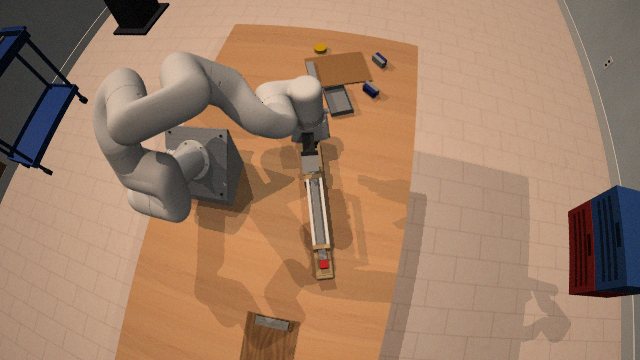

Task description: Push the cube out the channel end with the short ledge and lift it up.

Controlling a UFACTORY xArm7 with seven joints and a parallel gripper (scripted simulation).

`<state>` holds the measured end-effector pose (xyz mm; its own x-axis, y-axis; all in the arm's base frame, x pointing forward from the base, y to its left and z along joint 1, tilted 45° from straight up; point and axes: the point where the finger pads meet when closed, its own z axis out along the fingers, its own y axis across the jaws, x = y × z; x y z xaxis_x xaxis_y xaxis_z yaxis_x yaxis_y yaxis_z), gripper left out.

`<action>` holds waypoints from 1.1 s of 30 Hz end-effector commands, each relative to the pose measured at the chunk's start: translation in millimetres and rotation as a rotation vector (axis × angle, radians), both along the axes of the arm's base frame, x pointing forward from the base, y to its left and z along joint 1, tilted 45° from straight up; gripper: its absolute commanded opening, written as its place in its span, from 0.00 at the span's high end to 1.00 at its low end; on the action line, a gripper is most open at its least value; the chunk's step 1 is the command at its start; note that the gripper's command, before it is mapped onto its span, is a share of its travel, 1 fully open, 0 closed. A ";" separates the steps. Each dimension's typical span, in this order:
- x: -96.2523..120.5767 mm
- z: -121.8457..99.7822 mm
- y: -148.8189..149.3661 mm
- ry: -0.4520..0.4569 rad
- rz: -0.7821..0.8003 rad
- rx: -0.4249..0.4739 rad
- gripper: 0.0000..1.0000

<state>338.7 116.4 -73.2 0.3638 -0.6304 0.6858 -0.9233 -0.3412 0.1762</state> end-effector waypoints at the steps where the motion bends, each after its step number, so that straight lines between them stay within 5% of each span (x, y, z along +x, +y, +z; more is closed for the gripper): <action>1: -1.0 2.4 -1.0 0.001 -0.004 -0.006 1.00; 12: 4.4 7.7 -3.2 0.000 -0.002 -0.004 1.00; 15: 49.2 57.4 -30.3 -0.009 0.013 0.007 1.00; 18: 54.1 66.0 -38.4 -0.013 0.018 0.009 1.00; 19: 81.6 105.6 -69.7 -0.015 0.019 0.009 1.00; 22: 82.4 122.9 -98.3 -0.009 0.006 0.000 1.00; 26: 100.1 174.8 -157.0 -0.001 -0.006 -0.005 1.00; 27: 104.3 187.3 -170.3 -0.001 -0.006 -0.005 0.57; 30: 118.3 228.5 -207.1 -0.001 -0.006 -0.005 0.57; 33: 118.5 229.1 -207.5 -0.001 -0.006 -0.005 0.57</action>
<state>452.7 -96.8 151.5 0.3420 -0.6330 0.6945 -0.9332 -0.3157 0.1719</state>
